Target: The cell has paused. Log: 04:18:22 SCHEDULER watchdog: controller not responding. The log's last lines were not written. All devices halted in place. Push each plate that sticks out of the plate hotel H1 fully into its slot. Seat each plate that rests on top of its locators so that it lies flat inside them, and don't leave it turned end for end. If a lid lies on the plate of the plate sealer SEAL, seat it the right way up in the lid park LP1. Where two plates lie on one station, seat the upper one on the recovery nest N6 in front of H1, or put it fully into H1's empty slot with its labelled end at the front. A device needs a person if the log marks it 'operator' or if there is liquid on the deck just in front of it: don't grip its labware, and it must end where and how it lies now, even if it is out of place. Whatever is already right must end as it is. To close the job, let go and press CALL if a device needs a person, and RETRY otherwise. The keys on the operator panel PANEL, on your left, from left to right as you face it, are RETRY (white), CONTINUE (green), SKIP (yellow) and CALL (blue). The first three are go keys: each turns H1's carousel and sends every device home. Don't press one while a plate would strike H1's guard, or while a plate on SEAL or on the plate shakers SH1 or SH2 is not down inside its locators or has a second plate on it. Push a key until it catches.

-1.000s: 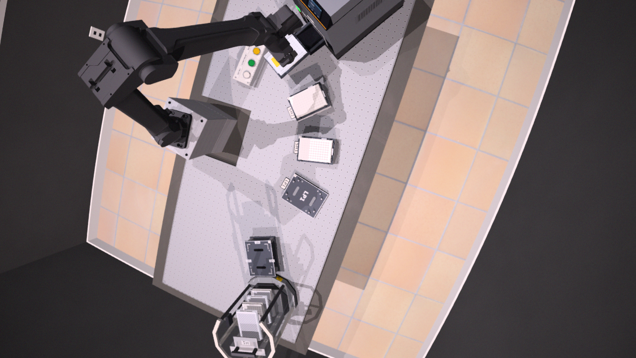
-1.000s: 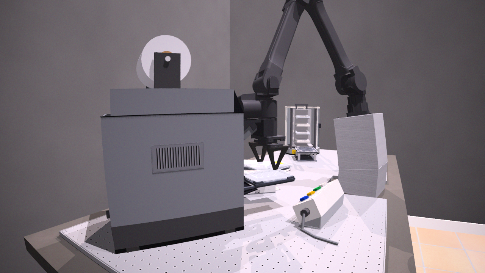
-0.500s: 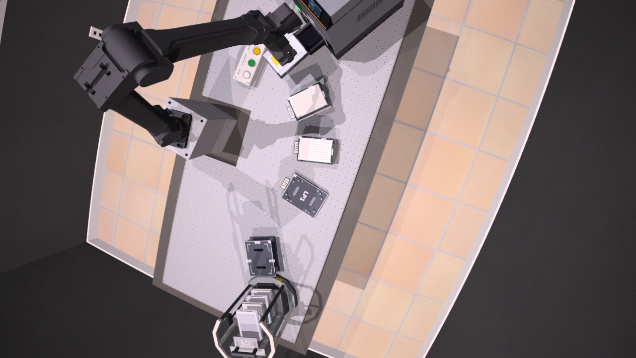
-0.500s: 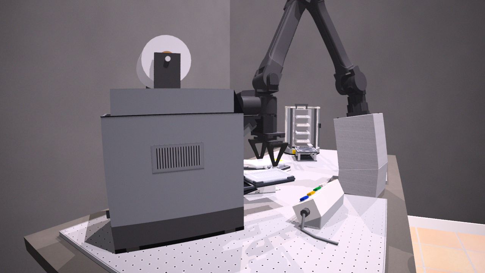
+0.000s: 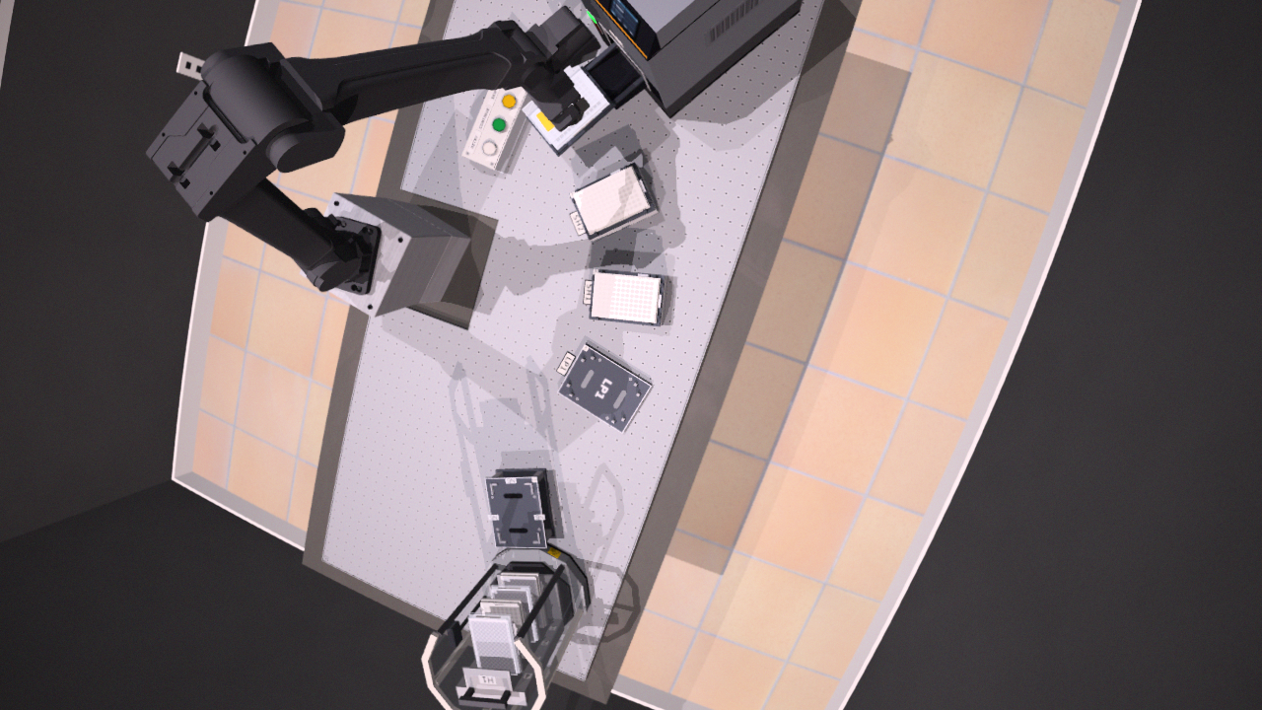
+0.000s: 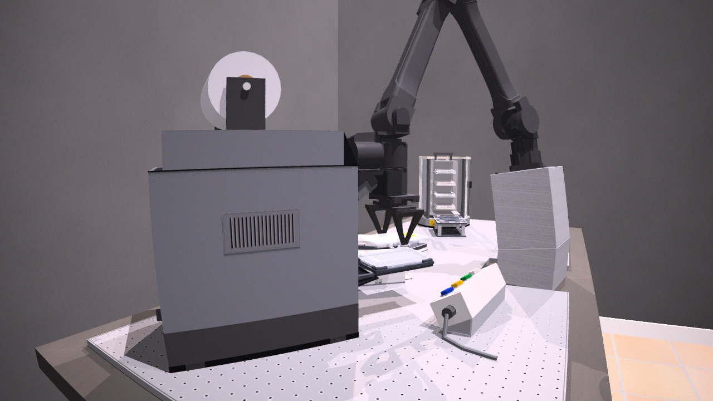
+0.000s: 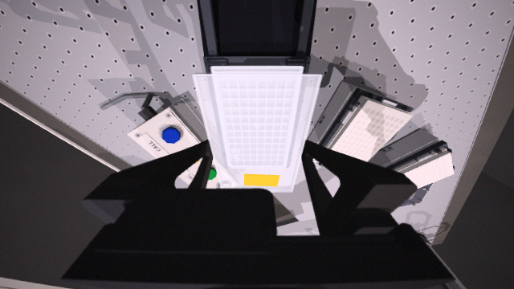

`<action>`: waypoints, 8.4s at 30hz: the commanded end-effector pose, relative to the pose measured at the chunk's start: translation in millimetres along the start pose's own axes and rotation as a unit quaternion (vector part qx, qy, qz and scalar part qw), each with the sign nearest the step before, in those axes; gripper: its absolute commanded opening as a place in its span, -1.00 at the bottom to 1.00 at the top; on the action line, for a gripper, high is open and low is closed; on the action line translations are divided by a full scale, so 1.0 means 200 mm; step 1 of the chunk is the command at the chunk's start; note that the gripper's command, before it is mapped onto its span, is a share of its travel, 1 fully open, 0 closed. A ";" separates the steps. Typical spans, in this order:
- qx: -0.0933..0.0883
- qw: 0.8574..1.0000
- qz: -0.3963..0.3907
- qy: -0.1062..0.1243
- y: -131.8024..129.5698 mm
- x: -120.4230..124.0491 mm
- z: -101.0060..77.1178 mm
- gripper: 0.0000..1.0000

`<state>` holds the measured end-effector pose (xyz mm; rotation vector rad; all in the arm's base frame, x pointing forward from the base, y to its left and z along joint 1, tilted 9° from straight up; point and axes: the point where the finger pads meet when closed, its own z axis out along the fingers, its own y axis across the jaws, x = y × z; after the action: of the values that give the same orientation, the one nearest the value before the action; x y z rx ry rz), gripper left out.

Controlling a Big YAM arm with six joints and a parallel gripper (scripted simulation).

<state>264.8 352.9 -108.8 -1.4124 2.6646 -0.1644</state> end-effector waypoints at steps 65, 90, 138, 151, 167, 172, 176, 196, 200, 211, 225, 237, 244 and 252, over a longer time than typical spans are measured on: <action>-0.001 1.000 0.003 -0.030 0.02 -0.11 -0.56 0.68; -0.003 0.973 0.230 -0.016 -0.28 0.02 -0.52 0.68; 0.002 0.976 0.219 -0.017 -1.00 0.08 -0.53 0.68; 0.001 0.901 0.433 -0.016 -1.15 0.27 -0.52 0.68; 0.003 0.906 0.423 -0.020 -1.35 0.39 -0.54 0.68; 0.004 0.906 0.423 -0.023 -1.41 0.40 -0.55 0.68; 0.006 0.905 0.423 -0.030 -1.49 0.41 -0.57 0.68; 0.005 0.906 0.422 -0.014 -1.74 0.60 -0.53 0.68; 0.003 0.907 0.422 -0.011 -1.79 0.64 -0.51 0.68; 0.013 0.844 0.534 -0.037 -1.92 0.74 -0.59 0.68; 0.004 0.793 0.609 -0.015 -1.93 0.98 -0.53 0.68; 0.010 0.795 0.606 -0.023 -2.09 1.12 -0.55 0.68; 0.010 0.795 0.606 -0.022 -2.15 1.19 -0.55 0.68; 0.009 0.796 0.606 -0.017 -2.22 1.31 -0.54 0.68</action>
<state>439.6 -91.7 29.2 0.5141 2.9484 -0.0192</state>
